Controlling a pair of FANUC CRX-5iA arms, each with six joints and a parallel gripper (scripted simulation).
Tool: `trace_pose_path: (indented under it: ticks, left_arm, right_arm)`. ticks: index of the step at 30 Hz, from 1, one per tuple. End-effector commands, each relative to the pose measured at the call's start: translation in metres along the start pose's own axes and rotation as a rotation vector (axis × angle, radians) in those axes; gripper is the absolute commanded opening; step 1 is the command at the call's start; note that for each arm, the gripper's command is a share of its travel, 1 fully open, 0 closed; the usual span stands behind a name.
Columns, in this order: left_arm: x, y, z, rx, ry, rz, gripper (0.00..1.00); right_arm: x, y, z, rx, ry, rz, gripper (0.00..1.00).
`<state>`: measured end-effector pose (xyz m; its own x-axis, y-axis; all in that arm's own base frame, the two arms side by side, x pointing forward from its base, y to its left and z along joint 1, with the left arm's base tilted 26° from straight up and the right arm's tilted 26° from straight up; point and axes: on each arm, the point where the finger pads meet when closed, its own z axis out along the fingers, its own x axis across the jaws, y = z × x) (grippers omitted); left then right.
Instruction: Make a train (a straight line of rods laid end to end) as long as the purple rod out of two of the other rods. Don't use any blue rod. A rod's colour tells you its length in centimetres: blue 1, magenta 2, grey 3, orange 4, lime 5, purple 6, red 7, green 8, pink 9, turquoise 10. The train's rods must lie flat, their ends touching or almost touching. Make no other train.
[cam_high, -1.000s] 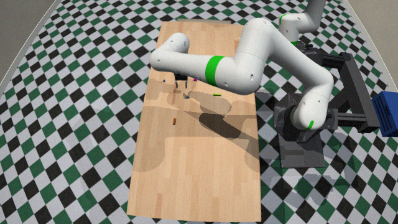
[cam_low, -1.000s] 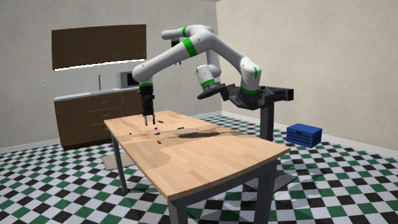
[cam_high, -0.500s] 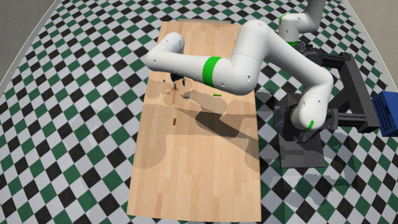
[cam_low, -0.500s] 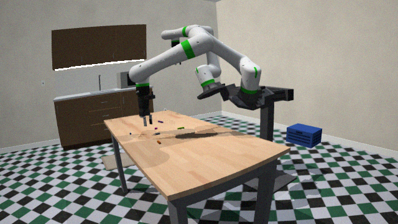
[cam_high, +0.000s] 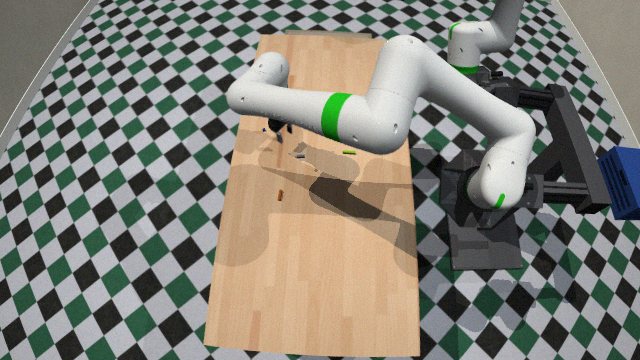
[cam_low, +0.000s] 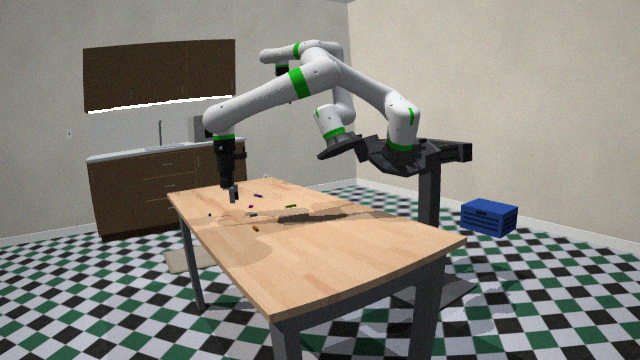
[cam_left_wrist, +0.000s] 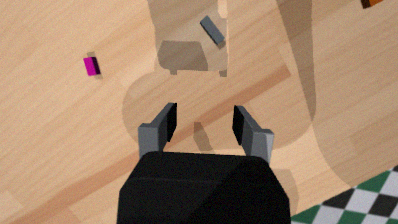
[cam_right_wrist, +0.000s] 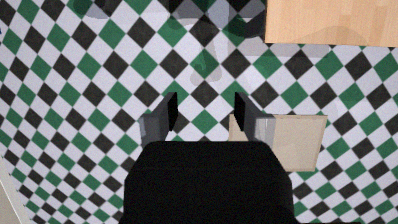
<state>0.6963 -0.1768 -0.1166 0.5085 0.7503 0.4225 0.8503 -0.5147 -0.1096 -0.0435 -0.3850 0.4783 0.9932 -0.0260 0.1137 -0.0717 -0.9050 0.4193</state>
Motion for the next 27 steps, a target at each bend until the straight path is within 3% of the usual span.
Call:
trace_pose_path:
  ticks: [1, 15, 17, 18, 27]
  left_arm:
    - [0.0, 0.007, -0.002, 0.001, 0.007, -0.168, 1.0]
    - [0.002, 0.027, -0.002, -0.001, 0.005, -0.601, 1.0]
    - [0.002, 0.027, -0.002, -0.001, 0.005, -0.601, 1.0]
    - [0.002, 0.032, -0.002, -0.001, 0.005, -0.693, 1.0]
    - [0.005, 0.046, -0.001, -0.002, 0.004, -0.967, 1.0]
  right_arm:
    - [0.0, 0.0, -0.001, -0.002, 0.0, 0.0, 1.0]
    - [0.0, 0.0, -0.001, -0.002, 0.0, 0.0, 1.0]
    - [0.0, 0.0, -0.001, -0.002, 0.0, 0.0, 1.0]
    - [0.0, 0.0, -0.001, -0.002, 0.0, 0.0, 1.0]
    - [0.0, 0.0, -0.001, -0.002, 0.0, 0.0, 1.0]
